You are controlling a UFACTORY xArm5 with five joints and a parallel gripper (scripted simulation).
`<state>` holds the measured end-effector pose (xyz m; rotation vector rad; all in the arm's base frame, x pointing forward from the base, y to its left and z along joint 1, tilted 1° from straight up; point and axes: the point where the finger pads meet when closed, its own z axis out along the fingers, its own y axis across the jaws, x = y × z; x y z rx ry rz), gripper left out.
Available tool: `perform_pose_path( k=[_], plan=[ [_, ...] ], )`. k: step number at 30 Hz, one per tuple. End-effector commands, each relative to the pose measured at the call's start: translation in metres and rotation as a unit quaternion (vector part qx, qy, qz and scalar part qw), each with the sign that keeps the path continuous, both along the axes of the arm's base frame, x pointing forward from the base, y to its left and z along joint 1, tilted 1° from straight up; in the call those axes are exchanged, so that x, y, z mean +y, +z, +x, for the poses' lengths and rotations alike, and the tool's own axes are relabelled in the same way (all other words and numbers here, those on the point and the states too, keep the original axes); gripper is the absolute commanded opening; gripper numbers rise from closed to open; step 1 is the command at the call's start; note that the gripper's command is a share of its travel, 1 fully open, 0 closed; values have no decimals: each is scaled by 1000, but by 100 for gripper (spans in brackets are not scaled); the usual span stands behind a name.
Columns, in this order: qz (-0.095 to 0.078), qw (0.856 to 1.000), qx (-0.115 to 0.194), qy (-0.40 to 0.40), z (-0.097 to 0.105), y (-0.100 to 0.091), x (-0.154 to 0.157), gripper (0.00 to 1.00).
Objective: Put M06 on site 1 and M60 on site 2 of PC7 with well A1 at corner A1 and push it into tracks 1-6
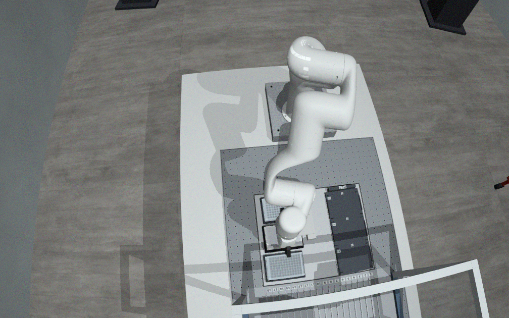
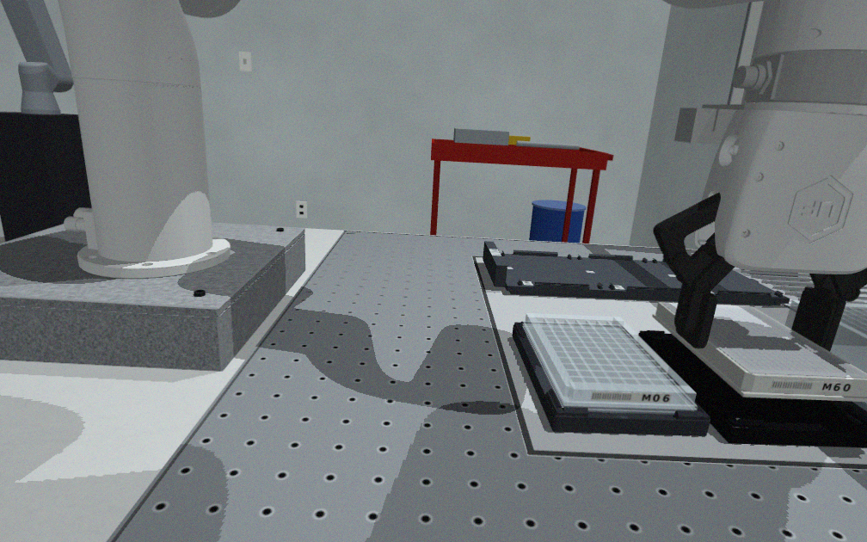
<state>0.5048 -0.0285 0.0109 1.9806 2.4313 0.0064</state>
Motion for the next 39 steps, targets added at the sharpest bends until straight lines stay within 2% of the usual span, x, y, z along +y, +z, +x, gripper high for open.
perform_pose_path(
  k=[1, 12, 39],
  plan=[
    [0, 1000, -2, 0, 2, 4, 0, 0],
    [0, 1000, -2, 0, 2, 8, 0, 0],
    [0, 1000, -2, 0, 1, 49, 0, 0]
  ],
)
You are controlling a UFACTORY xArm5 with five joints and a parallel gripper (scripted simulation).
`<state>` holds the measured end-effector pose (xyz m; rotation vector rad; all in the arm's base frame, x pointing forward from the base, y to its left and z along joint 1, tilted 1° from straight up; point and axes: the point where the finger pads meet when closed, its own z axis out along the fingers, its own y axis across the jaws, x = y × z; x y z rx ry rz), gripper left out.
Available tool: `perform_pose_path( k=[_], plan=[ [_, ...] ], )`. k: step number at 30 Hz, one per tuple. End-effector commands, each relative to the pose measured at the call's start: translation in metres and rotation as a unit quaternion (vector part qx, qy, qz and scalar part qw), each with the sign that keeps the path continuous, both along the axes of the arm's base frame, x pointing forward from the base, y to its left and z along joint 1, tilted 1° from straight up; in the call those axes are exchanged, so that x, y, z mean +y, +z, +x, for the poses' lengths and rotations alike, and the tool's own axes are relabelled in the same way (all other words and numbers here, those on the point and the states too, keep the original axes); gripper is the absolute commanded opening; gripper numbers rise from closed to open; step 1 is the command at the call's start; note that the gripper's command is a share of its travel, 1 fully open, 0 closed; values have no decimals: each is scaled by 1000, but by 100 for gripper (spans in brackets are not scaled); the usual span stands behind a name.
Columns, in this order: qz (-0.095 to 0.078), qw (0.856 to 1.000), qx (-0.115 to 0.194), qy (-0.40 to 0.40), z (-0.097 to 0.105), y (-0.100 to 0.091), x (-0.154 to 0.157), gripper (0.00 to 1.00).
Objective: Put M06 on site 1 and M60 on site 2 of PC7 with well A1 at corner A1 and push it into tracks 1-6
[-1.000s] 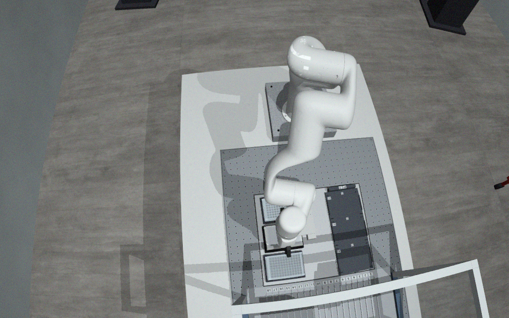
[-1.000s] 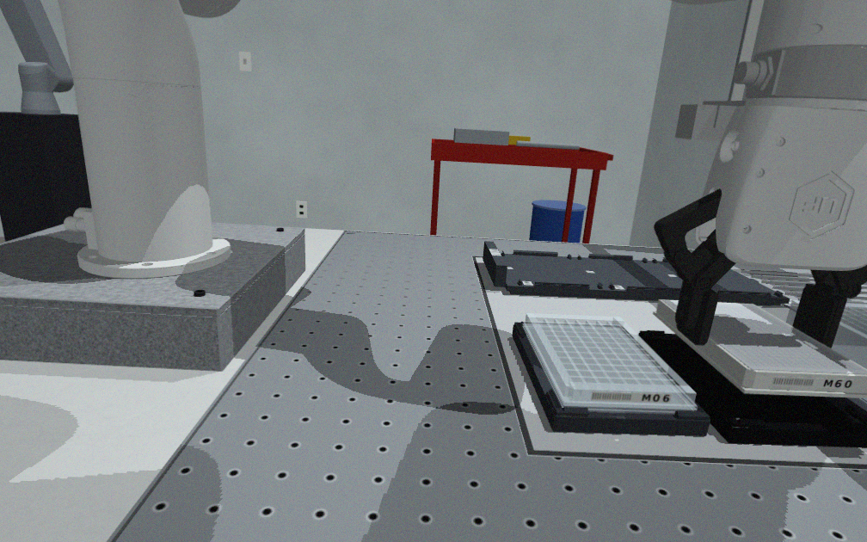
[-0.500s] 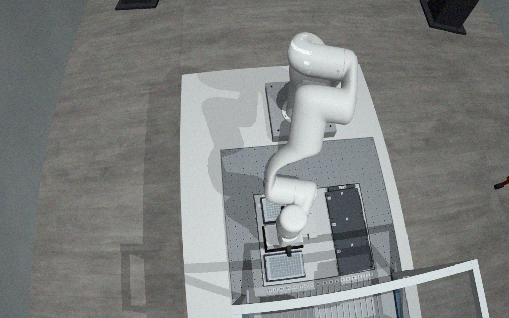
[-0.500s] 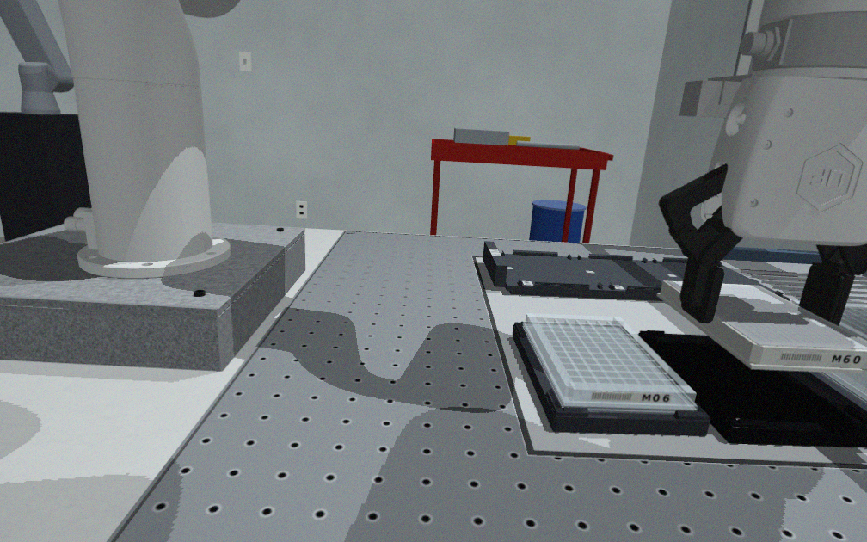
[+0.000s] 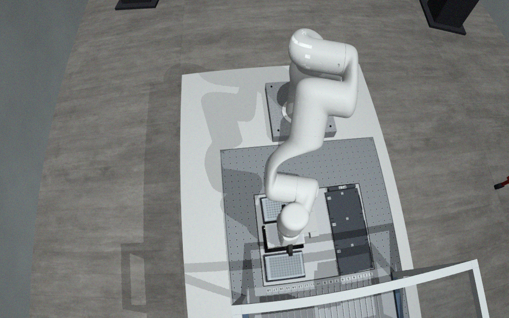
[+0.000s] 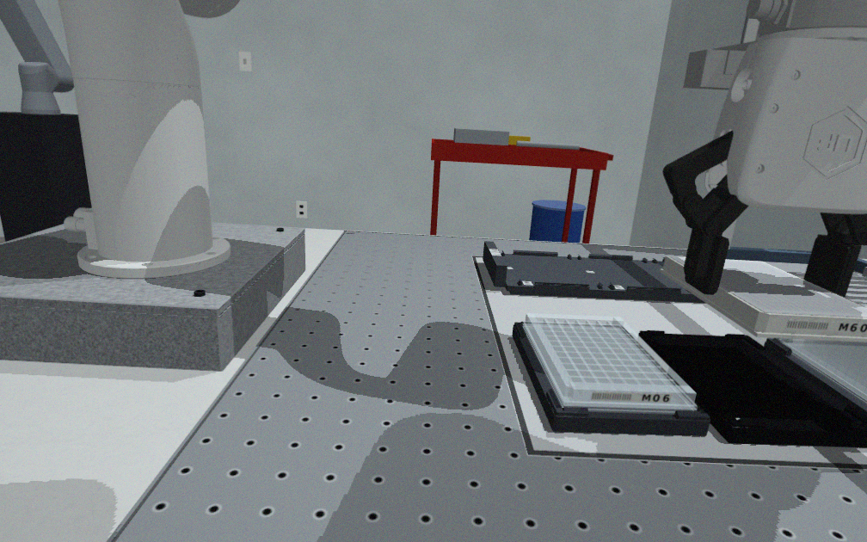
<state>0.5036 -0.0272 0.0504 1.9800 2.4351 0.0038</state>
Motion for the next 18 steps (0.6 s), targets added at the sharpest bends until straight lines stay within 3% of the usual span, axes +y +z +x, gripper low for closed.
perform_pose_path(
  k=[1, 18],
  plan=[
    [0, 1000, -4, -1, 2, 11, -1, 0],
    [0, 1000, -4, -1, 2, 36, -1, 0]
  ],
)
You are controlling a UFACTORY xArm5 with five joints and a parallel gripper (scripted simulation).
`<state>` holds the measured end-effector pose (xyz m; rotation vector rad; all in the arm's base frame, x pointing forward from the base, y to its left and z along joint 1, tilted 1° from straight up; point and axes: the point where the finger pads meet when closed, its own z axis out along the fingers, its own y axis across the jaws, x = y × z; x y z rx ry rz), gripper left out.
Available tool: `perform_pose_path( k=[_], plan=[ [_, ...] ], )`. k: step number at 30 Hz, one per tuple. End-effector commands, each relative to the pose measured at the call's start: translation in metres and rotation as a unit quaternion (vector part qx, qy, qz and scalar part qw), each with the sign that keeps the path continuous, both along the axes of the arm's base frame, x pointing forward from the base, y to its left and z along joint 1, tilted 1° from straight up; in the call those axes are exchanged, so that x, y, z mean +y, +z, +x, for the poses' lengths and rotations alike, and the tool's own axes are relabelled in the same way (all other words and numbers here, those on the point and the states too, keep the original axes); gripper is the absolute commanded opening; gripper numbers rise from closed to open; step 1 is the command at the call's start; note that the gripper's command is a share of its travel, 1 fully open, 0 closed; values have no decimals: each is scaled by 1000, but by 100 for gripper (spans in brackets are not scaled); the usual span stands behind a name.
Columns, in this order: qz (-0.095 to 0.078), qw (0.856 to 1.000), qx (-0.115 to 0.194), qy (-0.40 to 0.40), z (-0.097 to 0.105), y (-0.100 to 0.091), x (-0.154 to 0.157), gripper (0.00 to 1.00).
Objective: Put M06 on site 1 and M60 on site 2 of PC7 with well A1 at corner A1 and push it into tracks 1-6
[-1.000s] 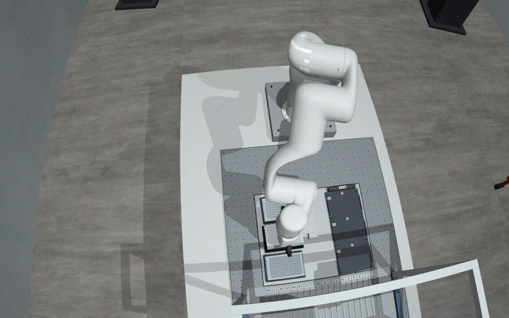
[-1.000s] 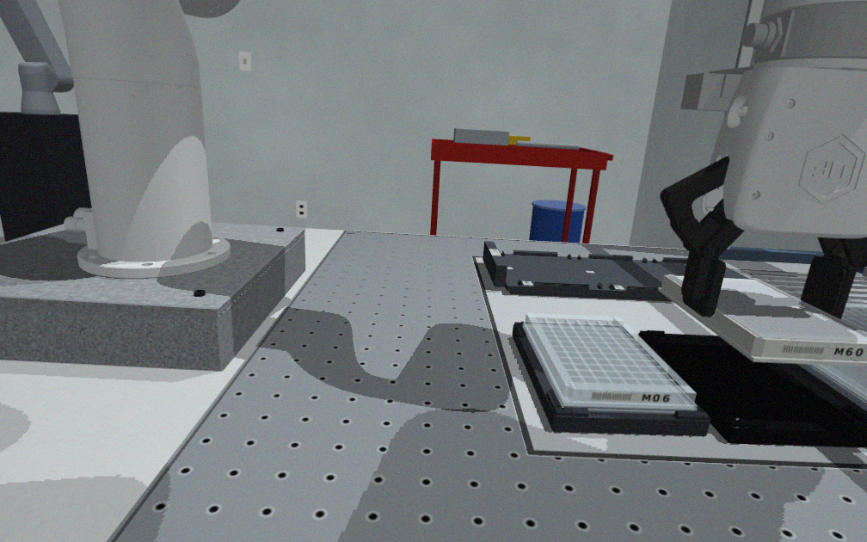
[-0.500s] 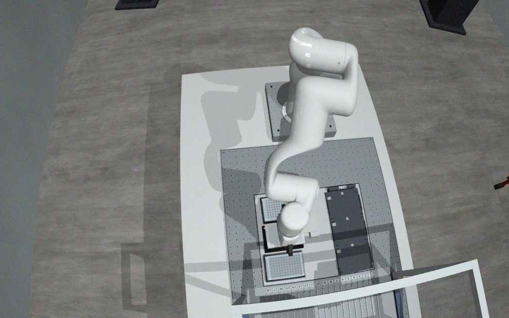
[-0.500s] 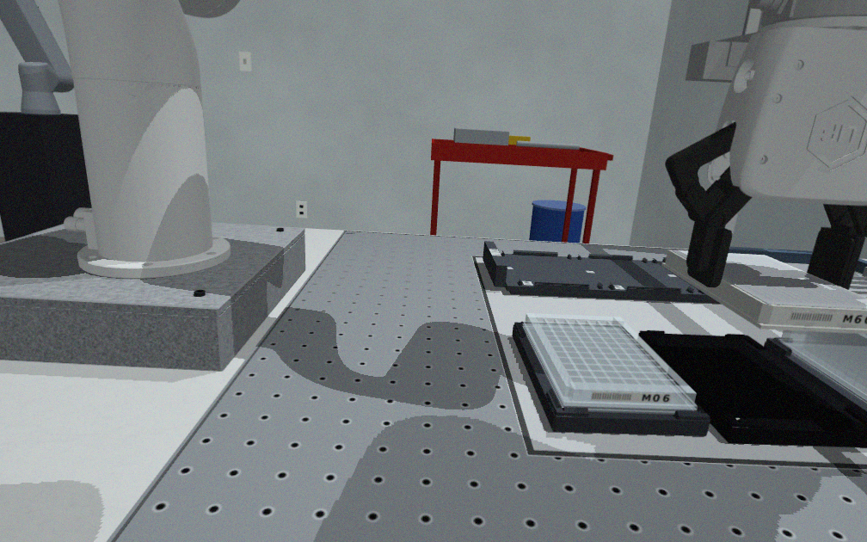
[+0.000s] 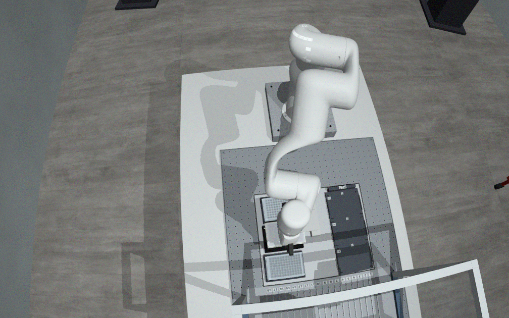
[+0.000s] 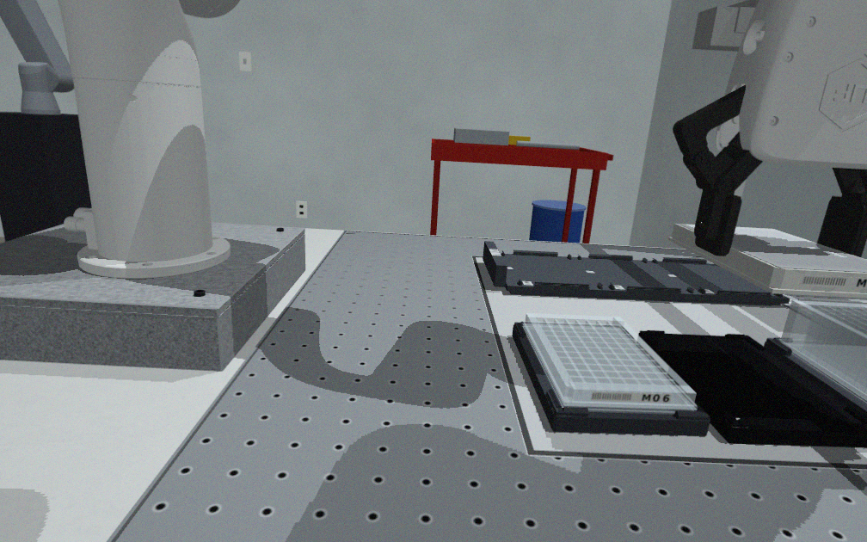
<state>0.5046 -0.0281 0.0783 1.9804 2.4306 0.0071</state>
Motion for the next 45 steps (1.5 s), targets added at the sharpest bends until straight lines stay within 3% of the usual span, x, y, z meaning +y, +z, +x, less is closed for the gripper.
perform_pose_path(
  k=[1, 14, 26, 45],
  plan=[
    [0, 1000, -2, 0, 1, 10, 0, 0],
    [0, 1000, -2, 0, 1, 28, 0, 0],
    [0, 1000, -2, 0, 1, 28, 0, 0],
    [1, 1000, -1, 3, -11, 27, 85, 0]
  ],
)
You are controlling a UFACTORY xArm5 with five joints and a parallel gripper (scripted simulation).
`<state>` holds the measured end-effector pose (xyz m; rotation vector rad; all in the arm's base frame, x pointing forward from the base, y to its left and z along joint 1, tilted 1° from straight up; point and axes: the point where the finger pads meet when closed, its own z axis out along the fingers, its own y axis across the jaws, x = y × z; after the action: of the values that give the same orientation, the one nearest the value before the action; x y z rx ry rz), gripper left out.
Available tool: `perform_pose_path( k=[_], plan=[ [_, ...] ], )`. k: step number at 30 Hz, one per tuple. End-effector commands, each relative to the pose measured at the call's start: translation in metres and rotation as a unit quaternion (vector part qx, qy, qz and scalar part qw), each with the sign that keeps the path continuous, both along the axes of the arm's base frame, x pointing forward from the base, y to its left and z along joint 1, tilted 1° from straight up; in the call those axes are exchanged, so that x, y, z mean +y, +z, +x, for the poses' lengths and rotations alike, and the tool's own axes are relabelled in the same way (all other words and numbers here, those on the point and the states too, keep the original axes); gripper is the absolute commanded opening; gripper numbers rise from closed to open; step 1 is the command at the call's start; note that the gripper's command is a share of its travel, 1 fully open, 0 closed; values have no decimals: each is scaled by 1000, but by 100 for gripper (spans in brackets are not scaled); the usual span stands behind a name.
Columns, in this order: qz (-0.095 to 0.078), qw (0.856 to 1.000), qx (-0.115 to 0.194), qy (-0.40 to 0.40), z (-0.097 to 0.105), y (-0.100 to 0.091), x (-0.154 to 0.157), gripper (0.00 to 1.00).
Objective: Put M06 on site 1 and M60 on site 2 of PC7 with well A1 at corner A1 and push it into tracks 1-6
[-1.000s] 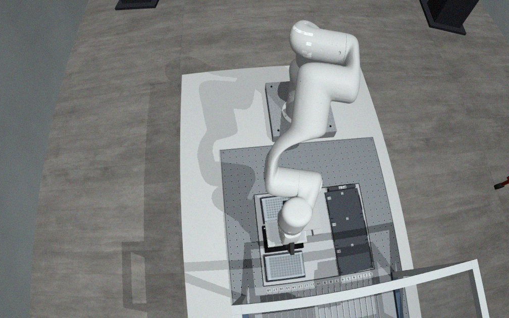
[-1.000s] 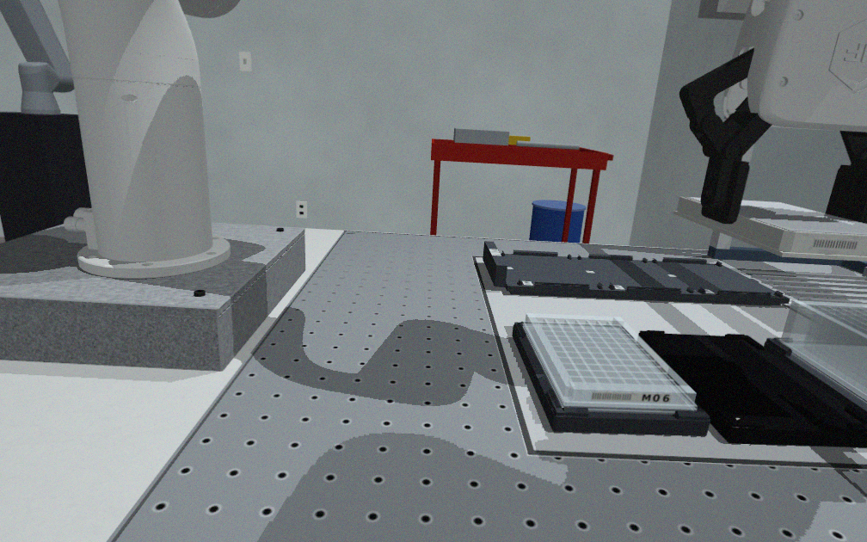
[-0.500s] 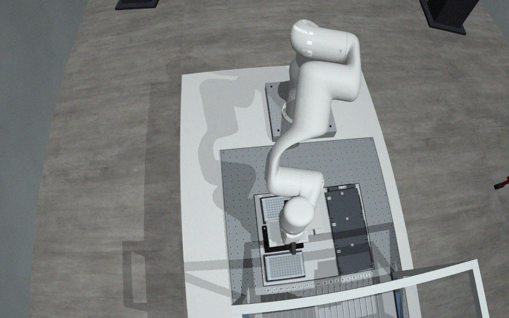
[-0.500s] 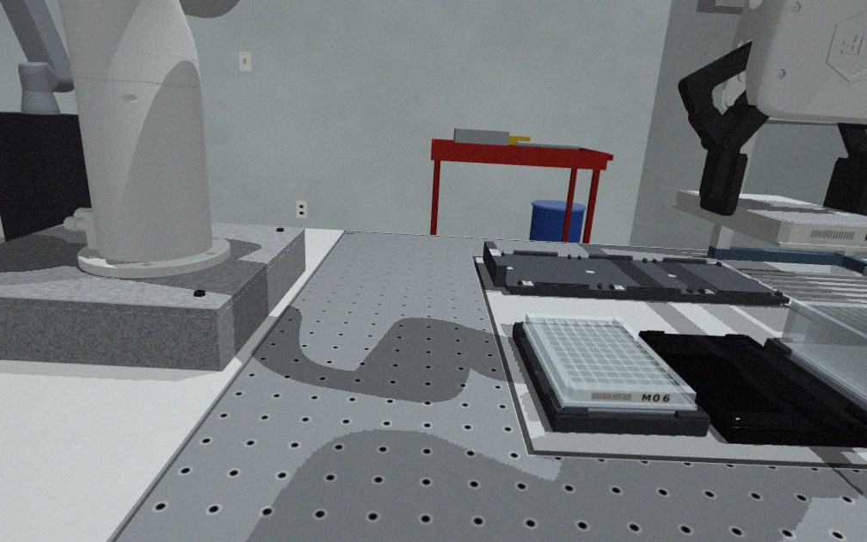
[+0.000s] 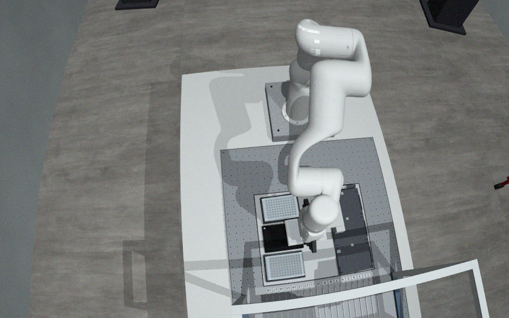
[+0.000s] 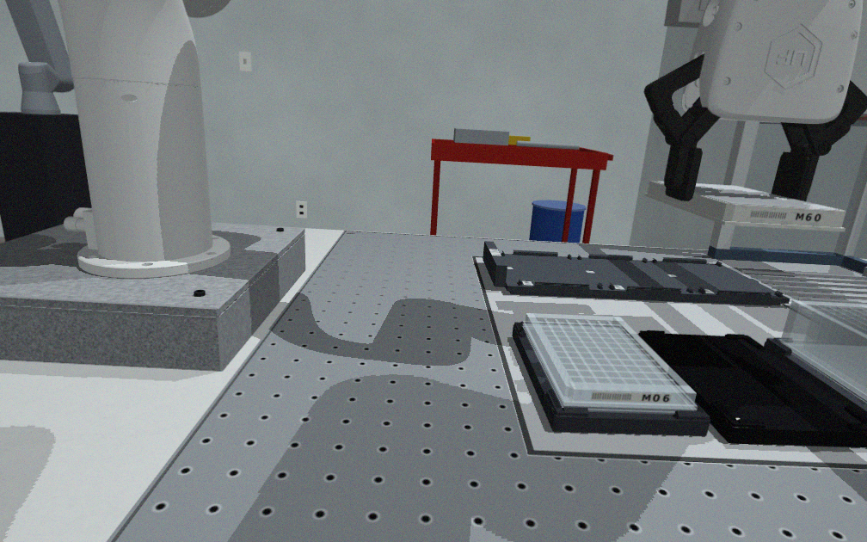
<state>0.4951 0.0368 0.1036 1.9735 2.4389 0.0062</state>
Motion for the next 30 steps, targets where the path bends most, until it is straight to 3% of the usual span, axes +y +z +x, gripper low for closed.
perform_pose_path(
  k=[1, 30],
  plan=[
    [0, 1000, -2, 0, -2, 1, 25, 0],
    [1, 1000, -1, 0, -19, 0, 149, 0]
  ],
)
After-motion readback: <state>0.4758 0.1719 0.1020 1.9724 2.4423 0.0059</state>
